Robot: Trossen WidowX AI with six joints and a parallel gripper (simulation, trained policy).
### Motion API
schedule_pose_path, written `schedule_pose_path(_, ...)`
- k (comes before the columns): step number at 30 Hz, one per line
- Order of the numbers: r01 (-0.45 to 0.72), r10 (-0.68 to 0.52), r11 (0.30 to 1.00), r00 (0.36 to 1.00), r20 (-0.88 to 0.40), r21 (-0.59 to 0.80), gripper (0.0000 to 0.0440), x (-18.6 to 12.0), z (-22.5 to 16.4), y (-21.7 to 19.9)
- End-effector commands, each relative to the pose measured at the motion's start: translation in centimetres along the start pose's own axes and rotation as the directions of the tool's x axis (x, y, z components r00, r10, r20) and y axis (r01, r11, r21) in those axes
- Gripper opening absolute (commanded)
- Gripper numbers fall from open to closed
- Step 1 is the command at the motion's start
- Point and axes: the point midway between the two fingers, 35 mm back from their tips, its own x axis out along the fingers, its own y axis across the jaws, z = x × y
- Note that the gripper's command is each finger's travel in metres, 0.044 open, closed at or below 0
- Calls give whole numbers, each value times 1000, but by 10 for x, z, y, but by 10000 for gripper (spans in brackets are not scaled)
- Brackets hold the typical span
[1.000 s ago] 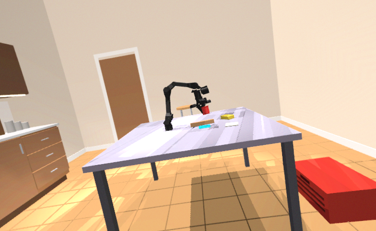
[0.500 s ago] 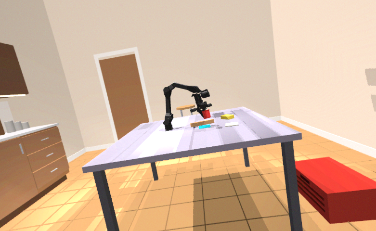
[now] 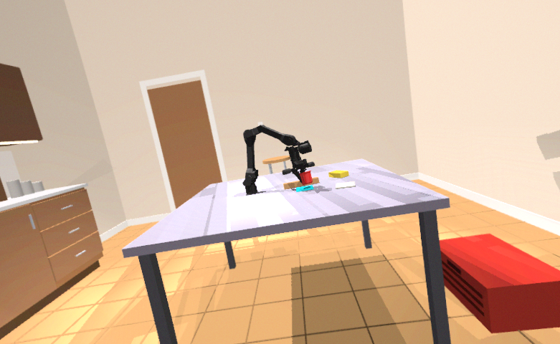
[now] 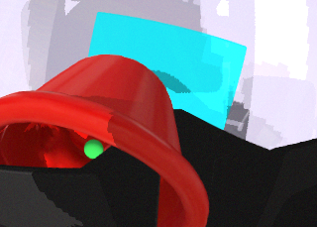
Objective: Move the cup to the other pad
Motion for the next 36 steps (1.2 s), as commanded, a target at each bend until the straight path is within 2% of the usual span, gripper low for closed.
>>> schedule_pose_path(1, 14, -14, 1000, 1000, -3, 10, 6, 8, -1, -7)
schedule_pose_path(8, 9, -9, 999, 1000, 6, 31, 68, 17, 3, -14)
schedule_pose_path(11, -25, 24, 999, 999, 23, 44, 140, 13, 9, -11)
schedule_pose_path(12, -37, 36, 998, 999, 26, 49, 151, 12, 10, -10)
schedule_pose_path(23, -107, 105, 993, 994, 39, 53, 178, -8, 13, -14)
schedule_pose_path(36, -178, 174, 982, 982, 69, 62, 255, -38, 18, -22)
